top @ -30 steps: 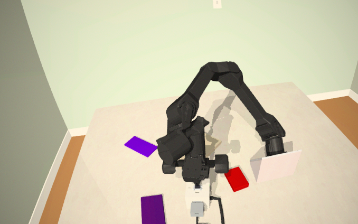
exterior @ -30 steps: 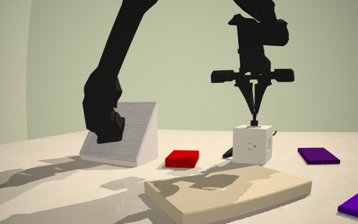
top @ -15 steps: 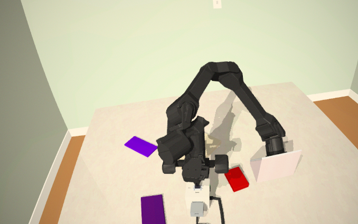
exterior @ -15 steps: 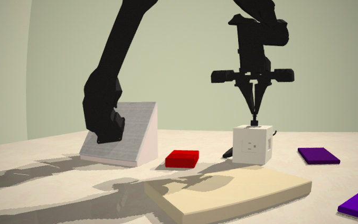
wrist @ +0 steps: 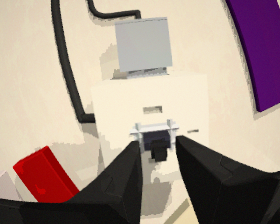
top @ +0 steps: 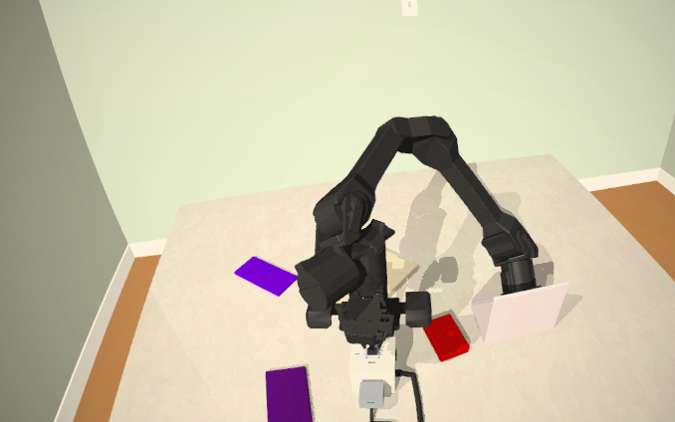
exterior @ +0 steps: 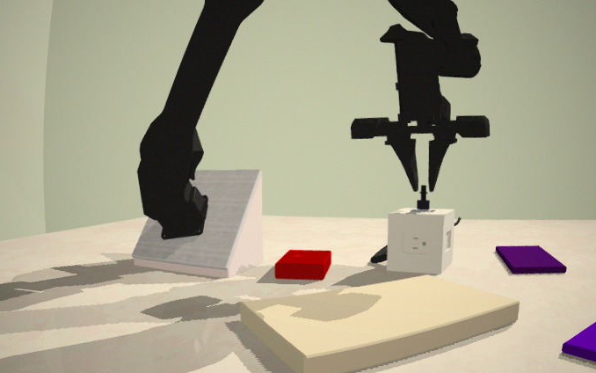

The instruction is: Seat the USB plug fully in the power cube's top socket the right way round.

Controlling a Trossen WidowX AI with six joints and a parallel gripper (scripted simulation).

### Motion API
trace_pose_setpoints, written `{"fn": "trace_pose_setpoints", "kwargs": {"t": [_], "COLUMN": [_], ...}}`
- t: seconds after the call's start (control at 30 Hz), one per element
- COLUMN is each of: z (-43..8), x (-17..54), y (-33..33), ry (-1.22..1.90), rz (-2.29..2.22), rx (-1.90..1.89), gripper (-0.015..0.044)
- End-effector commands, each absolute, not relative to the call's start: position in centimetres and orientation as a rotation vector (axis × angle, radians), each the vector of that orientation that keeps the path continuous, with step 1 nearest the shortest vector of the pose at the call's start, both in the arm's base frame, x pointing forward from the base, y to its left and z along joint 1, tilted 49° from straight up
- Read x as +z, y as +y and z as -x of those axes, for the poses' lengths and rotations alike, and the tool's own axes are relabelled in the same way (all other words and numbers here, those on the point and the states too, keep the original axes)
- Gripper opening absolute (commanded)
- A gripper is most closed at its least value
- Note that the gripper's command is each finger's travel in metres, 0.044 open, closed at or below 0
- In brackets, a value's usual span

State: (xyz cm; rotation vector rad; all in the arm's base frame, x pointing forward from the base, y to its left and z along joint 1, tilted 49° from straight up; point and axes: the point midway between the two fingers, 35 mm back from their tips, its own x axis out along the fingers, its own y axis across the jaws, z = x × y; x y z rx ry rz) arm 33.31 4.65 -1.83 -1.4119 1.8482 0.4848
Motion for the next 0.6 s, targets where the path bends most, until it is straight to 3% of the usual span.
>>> {"fn": "trace_pose_setpoints", "kwargs": {"t": [0.0,0.57], "z": [-33.31,-33.47], "x": [-1.83,-1.1], "y": [4.68,5.46], "ry": [1.848,1.848], "rz": [1.412,1.412], "rx": [0.485,0.485], "gripper": [0.0095,0.0095]}}
